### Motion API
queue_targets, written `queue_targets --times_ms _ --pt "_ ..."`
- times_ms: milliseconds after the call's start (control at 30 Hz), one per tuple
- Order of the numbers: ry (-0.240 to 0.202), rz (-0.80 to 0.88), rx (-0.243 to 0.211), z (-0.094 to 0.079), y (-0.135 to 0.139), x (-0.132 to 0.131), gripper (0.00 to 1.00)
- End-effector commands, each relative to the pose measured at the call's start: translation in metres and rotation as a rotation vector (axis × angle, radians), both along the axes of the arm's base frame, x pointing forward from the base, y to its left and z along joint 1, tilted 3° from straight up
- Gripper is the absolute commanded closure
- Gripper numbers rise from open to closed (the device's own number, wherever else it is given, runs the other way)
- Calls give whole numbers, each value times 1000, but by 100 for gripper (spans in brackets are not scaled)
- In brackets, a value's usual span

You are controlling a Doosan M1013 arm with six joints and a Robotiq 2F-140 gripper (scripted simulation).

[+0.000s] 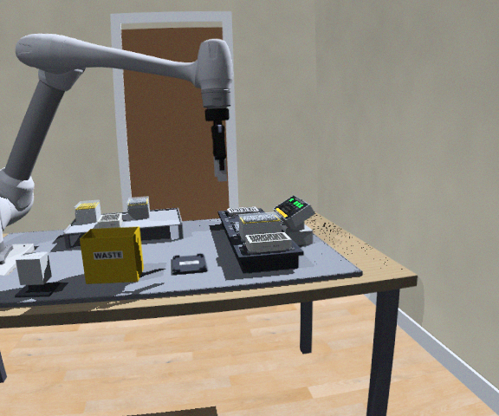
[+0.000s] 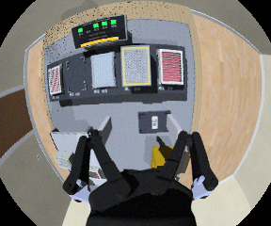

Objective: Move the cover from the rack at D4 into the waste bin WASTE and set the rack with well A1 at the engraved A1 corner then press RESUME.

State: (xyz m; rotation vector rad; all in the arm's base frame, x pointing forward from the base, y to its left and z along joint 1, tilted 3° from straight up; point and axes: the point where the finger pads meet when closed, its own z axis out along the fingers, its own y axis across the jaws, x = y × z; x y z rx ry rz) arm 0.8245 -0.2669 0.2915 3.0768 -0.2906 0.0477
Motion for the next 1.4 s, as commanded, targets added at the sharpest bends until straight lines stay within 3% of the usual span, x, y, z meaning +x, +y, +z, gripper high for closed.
queue_targets --times_ms 0,833,1367 --pt "12 3 1 -8 0 11 23" --pt "12 3 1 -5 -20 122 23" --pt "12 3 1 -5 -20 122 23"
